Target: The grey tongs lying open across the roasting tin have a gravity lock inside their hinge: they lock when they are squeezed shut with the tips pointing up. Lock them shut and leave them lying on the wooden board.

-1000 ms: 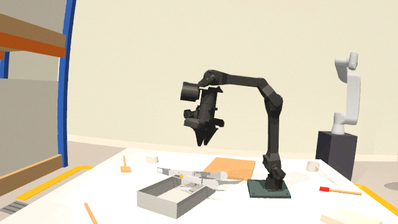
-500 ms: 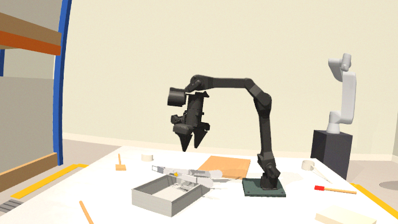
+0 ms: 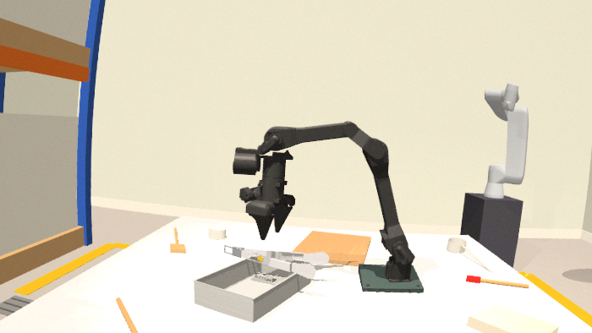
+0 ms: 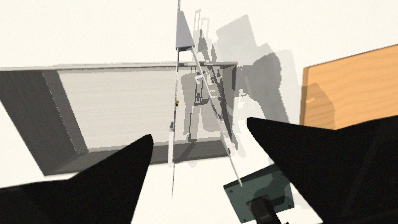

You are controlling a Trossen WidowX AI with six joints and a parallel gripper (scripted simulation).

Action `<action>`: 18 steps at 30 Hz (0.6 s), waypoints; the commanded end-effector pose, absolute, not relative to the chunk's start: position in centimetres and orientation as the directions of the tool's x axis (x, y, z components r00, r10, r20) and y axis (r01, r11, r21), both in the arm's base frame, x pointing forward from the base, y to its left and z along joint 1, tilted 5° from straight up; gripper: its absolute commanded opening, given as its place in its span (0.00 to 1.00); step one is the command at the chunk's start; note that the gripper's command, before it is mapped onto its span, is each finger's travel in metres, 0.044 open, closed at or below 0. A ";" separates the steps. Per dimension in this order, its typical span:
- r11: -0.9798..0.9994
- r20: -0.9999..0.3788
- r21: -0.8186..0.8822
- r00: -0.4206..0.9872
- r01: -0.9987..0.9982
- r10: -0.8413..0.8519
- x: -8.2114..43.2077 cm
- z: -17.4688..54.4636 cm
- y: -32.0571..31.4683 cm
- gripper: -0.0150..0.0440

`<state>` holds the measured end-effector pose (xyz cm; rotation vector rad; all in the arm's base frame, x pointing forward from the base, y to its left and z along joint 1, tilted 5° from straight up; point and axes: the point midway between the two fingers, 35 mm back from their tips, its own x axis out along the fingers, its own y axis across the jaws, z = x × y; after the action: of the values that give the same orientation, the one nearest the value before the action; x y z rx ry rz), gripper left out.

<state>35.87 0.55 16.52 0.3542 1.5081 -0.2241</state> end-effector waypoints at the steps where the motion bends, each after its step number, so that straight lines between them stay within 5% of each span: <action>1: 0.930 -0.995 0.095 0.057 0.356 0.080 35.9 16.3 0.6 1.00; 18: 0.930 -0.995 0.095 0.057 0.356 0.080 36.4 13.7 0.8 1.00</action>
<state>36.47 0.68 14.29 0.3516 1.5011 -0.2193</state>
